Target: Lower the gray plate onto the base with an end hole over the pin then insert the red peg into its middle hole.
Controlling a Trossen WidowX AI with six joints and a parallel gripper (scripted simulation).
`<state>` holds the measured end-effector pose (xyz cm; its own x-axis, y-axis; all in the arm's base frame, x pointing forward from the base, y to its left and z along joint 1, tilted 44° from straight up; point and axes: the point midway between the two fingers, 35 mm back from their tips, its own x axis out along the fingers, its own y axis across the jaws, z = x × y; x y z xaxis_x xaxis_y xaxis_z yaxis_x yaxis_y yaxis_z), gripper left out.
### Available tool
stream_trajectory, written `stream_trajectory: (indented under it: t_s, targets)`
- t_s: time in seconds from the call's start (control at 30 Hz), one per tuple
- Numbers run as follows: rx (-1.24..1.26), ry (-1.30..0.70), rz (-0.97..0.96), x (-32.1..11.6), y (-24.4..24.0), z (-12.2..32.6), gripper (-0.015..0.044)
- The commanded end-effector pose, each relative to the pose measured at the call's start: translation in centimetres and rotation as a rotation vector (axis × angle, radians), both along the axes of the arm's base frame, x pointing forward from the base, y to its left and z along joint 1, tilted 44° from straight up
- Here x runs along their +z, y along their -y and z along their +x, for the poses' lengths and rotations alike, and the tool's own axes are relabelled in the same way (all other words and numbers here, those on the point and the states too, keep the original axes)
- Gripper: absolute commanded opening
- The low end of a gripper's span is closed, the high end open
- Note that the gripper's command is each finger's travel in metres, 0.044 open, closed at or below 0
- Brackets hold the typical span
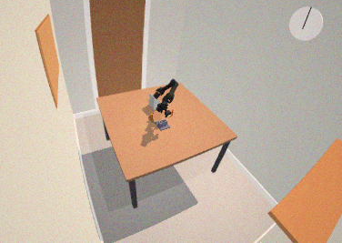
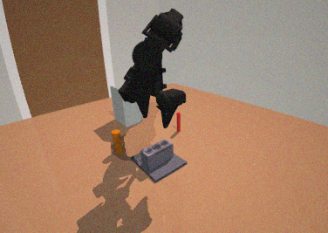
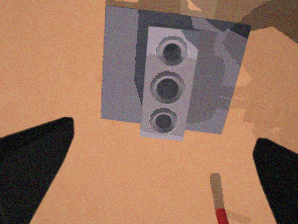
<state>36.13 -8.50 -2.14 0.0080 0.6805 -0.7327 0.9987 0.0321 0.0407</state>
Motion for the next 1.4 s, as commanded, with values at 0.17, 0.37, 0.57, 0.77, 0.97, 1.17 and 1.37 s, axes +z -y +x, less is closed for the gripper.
stream_trajectory:
  t_s: [0.17, 0.37, 0.57, 0.77, 0.97, 1.17, 1.37]
  targets:
    - [0.117, 0.096, -0.005, 6.6, -5.8, -2.5, 0.0440]
    - [0.233, 0.199, 0.002, 11.0, -10.7, -6.8, 0.0440]
    - [0.300, 0.260, 0.011, 13.1, -13.8, -10.7, 0.0440]
    - [0.303, 0.264, 0.011, 12.3, -14.6, -11.2, 0.0440]
    - [0.303, 0.264, 0.013, 10.5, -16.3, -11.3, 0.0440]
    - [0.303, 0.264, 0.013, 9.5, -17.2, -11.4, 0.0440]
    - [0.303, 0.264, 0.012, 8.8, -17.8, -11.3, 0.0440]
